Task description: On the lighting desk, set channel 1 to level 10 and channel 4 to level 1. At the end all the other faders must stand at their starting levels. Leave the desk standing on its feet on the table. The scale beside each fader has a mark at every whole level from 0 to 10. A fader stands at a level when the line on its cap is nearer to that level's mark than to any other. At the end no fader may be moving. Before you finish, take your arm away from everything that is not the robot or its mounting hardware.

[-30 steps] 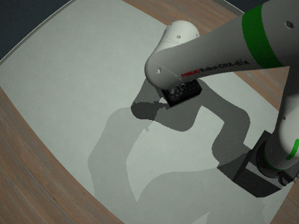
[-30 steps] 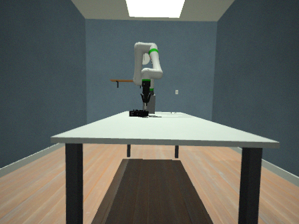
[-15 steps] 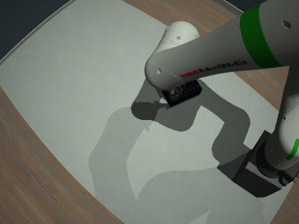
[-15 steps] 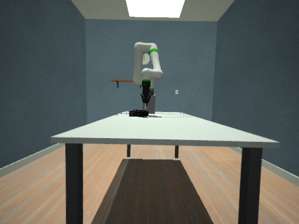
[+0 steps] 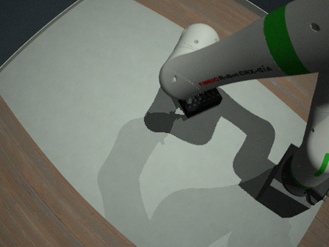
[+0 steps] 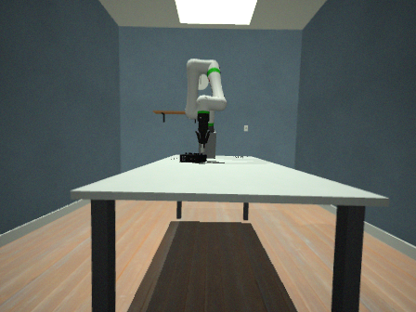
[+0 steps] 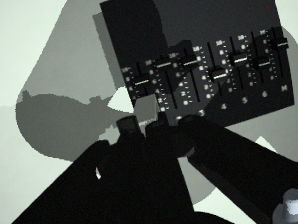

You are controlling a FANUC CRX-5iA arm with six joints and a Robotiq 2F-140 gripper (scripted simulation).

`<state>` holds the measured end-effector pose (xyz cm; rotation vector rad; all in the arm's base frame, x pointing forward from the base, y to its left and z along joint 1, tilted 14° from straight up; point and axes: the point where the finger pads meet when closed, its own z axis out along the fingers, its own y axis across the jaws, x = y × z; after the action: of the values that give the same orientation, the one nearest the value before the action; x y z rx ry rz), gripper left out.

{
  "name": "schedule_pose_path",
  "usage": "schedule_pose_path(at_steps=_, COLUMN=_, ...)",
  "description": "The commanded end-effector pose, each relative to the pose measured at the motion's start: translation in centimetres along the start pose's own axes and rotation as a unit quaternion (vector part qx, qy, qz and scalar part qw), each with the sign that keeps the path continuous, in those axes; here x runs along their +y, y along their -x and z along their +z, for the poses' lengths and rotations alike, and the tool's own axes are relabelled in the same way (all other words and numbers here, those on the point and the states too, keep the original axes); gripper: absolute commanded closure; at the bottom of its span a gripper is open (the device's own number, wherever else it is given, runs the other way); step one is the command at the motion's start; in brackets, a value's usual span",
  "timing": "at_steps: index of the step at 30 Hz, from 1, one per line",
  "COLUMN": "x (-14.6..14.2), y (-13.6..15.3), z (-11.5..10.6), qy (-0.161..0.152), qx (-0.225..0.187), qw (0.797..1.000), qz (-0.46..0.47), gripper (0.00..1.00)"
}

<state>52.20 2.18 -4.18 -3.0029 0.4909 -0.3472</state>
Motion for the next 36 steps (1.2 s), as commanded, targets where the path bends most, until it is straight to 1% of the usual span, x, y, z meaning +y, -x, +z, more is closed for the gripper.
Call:
schedule_pose_path(at_steps=1, x=0.0, y=-0.02, z=-0.01, qy=0.0, qx=0.0, qw=1.0, qz=0.0, gripper=1.0)
schedule_pose_path(at_steps=29, x=0.0, y=-0.02, z=0.01, qy=0.0, qx=0.0, qw=1.0, qz=0.0, gripper=1.0)
schedule_pose_path(at_steps=36, x=0.0, y=-0.02, z=0.3, qy=0.0, qx=0.0, qw=1.0, qz=0.0, gripper=1.0)
